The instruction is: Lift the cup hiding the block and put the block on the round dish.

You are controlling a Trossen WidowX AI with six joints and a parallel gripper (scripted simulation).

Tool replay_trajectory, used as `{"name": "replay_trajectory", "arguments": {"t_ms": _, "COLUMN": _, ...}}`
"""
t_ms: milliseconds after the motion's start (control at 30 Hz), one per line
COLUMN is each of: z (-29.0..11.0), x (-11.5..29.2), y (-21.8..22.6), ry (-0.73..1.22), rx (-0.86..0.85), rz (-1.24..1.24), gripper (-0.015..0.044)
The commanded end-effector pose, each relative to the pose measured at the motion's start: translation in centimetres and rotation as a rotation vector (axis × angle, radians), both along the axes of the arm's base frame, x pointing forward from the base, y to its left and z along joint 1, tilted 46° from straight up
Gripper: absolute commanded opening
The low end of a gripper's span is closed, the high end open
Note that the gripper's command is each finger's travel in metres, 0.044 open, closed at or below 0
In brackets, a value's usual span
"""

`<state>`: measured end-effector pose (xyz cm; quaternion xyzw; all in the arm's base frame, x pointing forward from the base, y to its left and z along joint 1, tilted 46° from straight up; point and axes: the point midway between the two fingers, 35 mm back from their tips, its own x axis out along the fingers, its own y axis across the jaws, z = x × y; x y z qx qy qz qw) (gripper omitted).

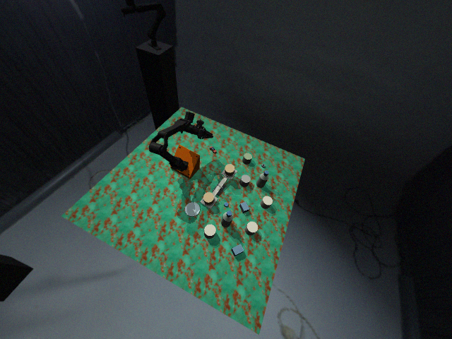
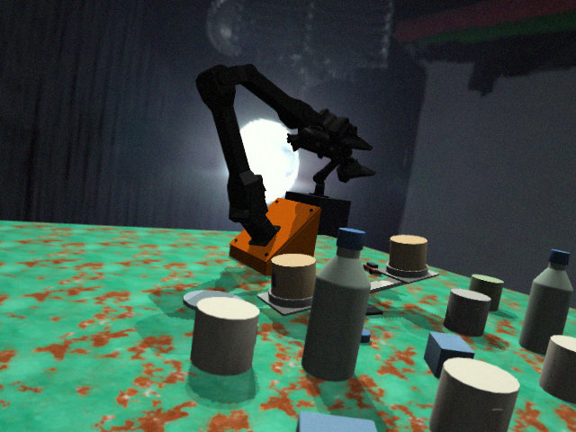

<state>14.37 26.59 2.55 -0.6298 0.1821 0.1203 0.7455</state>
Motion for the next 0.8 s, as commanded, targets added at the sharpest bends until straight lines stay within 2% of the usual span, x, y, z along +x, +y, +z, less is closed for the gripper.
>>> {"name": "replay_trajectory", "arguments": {"t_ms": 0, "z": 1.0, "x": 1.4, "y": -1.2, "ry": 0.009, "rx": 0.062, "rz": -0.106, "gripper": 0.044}}
{"name": "replay_trajectory", "arguments": {"t_ms": 767, "z": 7.1, "x": 6.8, "y": -12.3, "ry": -0.082, "rx": 0.358, "rz": -0.803, "gripper": 0.044}}
